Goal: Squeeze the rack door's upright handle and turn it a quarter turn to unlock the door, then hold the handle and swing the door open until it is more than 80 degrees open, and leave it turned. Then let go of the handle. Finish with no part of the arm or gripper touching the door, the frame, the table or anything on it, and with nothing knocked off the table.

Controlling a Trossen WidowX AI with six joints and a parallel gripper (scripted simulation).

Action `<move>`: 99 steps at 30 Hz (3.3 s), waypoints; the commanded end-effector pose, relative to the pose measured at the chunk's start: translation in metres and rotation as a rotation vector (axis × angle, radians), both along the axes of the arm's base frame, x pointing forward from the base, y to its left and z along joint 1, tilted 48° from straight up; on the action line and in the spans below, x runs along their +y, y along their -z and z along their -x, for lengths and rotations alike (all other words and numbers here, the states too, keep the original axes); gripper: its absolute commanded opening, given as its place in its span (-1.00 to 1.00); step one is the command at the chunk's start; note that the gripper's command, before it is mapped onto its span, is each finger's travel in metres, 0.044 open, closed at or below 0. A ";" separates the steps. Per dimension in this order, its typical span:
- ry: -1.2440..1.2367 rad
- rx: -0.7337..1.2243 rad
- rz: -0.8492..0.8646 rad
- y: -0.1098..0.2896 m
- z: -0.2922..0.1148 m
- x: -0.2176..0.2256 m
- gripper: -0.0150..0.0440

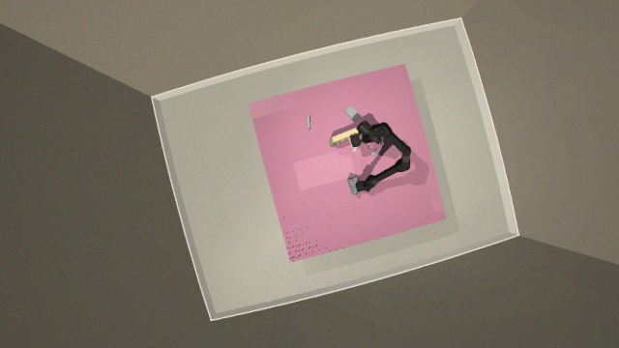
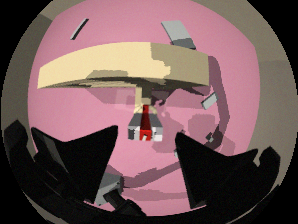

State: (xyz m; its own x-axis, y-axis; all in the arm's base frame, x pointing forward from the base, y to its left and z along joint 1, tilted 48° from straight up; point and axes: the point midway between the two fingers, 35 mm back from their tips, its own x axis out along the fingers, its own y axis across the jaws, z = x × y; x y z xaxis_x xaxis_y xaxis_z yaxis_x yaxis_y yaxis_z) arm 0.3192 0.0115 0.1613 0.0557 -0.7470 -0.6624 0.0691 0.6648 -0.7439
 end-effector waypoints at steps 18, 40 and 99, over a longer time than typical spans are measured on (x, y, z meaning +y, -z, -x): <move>0.039 0.106 -0.005 0.025 0.001 -0.025 0.48; 0.056 0.145 -0.009 0.034 0.002 -0.036 -0.19; 1.305 -1.315 0.019 0.034 0.002 -0.036 -0.44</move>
State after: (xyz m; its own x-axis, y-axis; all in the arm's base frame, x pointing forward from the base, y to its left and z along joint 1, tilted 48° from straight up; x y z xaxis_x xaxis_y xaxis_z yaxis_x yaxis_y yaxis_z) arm 0.3161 -0.0241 0.1285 -0.0874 -0.7418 -0.6649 0.9534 -0.2558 0.1600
